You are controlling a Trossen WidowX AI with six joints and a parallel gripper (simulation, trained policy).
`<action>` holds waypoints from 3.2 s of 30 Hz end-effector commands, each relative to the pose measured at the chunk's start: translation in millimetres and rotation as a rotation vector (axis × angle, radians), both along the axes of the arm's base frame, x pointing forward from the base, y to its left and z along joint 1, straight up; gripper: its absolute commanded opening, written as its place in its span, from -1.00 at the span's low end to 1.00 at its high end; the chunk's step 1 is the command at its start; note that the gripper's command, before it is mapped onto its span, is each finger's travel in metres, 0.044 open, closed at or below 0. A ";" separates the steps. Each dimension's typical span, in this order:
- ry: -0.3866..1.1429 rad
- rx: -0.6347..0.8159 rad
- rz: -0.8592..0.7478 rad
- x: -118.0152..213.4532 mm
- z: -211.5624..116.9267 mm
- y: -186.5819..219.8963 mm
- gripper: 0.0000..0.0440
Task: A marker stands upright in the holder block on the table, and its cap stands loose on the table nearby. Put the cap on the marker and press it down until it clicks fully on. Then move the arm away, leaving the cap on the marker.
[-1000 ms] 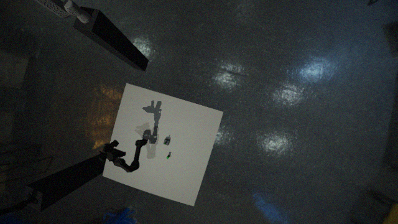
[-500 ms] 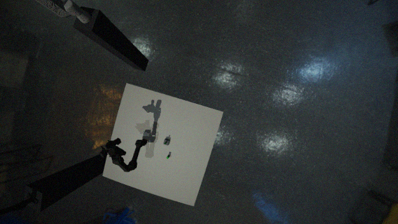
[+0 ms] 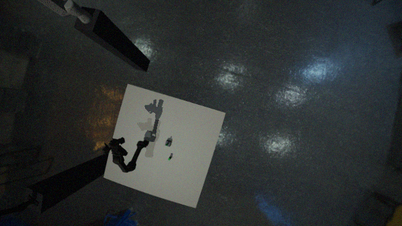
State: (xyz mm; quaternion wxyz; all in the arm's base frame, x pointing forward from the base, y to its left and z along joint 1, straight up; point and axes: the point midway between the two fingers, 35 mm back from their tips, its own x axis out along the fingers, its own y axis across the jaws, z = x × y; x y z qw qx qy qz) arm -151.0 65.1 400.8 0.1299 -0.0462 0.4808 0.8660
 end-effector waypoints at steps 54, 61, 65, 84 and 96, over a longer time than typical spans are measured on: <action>-0.198 -0.242 -0.457 71.4 -44.2 114.4 0.50; -0.218 -0.267 -0.512 87.1 -49.0 126.5 0.50; -0.229 -0.281 -0.543 96.7 -51.7 132.9 0.50; -0.275 -0.347 -0.689 148.5 -64.7 157.4 0.51; -0.299 -0.386 -0.780 185.6 -72.8 167.1 0.51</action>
